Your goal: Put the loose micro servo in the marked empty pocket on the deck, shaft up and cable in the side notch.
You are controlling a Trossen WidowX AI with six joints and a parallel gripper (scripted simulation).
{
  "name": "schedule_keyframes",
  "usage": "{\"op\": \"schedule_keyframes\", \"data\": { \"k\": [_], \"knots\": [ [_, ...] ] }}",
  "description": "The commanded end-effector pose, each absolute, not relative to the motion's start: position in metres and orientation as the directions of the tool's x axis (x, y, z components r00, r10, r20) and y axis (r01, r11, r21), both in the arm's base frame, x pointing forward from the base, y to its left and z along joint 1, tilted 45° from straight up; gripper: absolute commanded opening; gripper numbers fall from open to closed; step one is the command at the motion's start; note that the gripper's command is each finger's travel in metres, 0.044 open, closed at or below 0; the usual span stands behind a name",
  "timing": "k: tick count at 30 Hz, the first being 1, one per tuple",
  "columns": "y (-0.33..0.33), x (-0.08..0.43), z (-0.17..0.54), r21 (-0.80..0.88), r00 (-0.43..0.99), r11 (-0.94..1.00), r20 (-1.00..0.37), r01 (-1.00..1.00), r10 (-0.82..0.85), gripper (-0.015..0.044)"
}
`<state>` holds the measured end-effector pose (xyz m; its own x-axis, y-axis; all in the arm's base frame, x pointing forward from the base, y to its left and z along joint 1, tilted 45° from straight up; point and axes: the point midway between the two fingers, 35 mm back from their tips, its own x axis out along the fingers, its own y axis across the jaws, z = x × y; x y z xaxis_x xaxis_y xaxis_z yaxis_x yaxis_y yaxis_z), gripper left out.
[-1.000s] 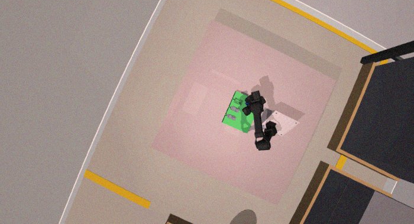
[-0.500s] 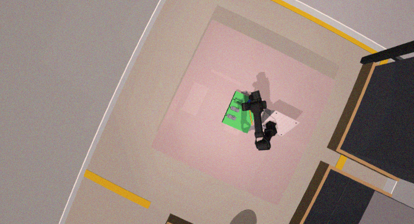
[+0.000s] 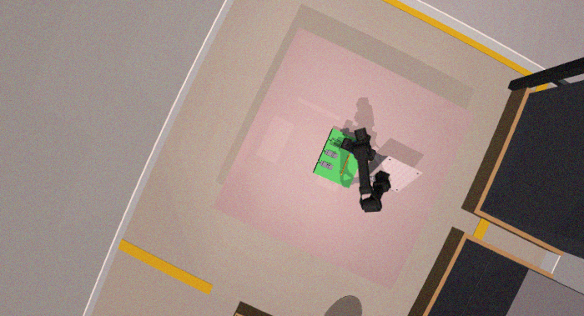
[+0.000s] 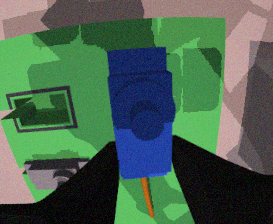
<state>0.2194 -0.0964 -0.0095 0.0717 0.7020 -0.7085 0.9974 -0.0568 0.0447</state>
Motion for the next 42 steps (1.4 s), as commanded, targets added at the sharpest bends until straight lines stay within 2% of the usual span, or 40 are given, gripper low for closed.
{"op": "schedule_keyframes", "data": {
  "k": [1,18,30,42],
  "knots": [
    [-0.0987,0.2206,-0.0096,-0.061,0.072,-0.165,-0.715,0.984,0.695,0.0],
    [-0.0987,0.2206,-0.0096,-0.437,0.072,-0.525,-0.715,0.73,0.696,0.0],
    [-0.0987,0.2206,-0.0096,-0.621,0.072,-0.678,-0.715,0.393,0.696,0.0],
    [-0.0987,0.2205,-0.0096,-0.697,0.072,-0.717,-0.715,0.013,0.696,0.0]
  ]
}}
